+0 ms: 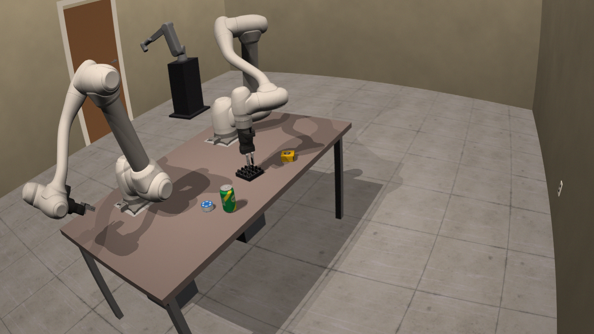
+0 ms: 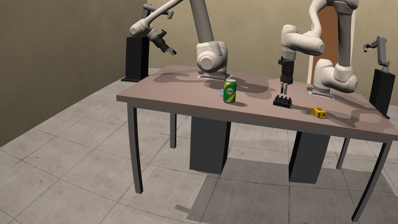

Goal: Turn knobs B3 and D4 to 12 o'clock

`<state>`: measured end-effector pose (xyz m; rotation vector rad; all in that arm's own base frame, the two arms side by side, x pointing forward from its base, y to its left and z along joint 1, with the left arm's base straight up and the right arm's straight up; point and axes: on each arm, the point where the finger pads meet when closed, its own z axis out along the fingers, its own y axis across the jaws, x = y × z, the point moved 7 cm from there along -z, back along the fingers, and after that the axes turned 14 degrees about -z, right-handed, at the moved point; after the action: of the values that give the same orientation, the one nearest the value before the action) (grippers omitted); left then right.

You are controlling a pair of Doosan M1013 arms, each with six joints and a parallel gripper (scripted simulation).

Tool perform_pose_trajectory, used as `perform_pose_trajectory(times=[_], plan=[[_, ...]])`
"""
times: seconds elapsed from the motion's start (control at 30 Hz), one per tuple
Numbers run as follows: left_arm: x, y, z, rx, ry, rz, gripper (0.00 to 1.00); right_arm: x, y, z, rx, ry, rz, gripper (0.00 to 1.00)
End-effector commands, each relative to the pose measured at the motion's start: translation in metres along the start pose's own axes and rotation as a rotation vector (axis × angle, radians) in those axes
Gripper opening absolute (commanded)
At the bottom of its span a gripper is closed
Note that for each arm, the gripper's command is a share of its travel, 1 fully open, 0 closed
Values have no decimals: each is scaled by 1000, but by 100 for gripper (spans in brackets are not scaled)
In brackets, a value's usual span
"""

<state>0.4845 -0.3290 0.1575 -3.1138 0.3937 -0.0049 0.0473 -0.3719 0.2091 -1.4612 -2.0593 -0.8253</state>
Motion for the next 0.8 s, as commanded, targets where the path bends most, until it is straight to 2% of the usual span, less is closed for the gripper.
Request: perform_pose_trajectory(times=[0.0, 0.33, 0.4, 0.43, 0.77], plan=[[4, 6, -2, -6, -5, 156, 46, 0, 0, 1, -9, -9, -5, 100], [9, 20, -5, -7, -4, 533, 46, 0, 0, 1, -9, -9, -5, 100], [9, 20, -5, -7, -4, 533, 46, 0, 0, 1, -9, -9, -5, 100], [10, 23, -6, -7, -4, 627, 46, 0, 0, 1, -9, -9, -5, 100], [11, 32, -8, -8, -2, 993, 46, 0, 0, 1, -9, -9, -5, 100]])
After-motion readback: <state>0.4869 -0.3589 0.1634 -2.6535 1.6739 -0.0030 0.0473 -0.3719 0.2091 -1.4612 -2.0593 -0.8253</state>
